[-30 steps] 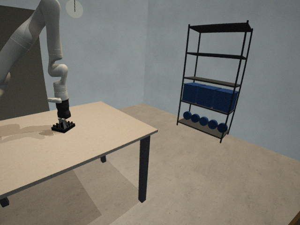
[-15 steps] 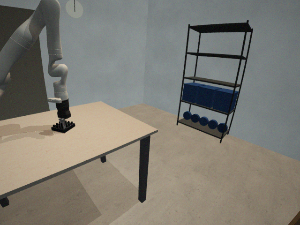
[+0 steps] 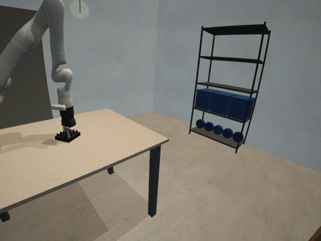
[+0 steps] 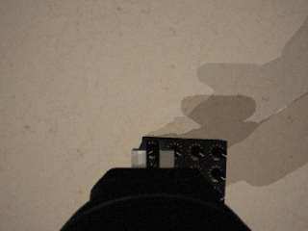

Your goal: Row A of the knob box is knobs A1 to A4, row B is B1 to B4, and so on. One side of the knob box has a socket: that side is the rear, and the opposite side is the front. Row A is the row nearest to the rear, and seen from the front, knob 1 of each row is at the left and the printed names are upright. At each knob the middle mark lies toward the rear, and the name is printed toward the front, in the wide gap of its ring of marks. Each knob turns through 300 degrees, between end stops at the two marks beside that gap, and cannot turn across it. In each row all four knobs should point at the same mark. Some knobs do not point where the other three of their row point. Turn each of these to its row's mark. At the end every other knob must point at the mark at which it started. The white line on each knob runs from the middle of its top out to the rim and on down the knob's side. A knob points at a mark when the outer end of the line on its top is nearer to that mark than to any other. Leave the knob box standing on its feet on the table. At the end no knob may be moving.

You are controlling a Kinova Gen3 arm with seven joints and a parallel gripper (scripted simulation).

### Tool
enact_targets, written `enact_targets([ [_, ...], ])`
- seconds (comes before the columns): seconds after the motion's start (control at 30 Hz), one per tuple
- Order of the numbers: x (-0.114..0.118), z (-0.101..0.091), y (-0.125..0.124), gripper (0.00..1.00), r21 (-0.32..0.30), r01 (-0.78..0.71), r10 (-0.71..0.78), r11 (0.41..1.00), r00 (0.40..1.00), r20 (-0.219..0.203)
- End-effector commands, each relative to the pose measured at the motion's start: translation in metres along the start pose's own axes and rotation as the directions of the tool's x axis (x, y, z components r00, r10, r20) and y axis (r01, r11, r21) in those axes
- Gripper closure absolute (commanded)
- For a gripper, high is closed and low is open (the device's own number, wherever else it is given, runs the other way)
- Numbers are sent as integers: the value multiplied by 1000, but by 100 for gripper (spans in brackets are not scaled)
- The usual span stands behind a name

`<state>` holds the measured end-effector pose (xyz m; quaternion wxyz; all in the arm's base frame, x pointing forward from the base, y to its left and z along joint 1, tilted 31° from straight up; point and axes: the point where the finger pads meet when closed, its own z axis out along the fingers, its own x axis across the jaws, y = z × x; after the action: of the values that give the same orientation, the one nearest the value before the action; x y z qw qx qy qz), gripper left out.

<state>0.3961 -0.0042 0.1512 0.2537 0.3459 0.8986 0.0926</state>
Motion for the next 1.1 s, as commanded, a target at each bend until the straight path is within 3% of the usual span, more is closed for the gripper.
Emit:
enact_targets([
  [0.0, 0, 0, 0, 70, -1, 0, 0, 1000, 1000, 1],
  [1.07, 0, 0, 0, 70, -1, -52, 52, 999, 999, 1],
])
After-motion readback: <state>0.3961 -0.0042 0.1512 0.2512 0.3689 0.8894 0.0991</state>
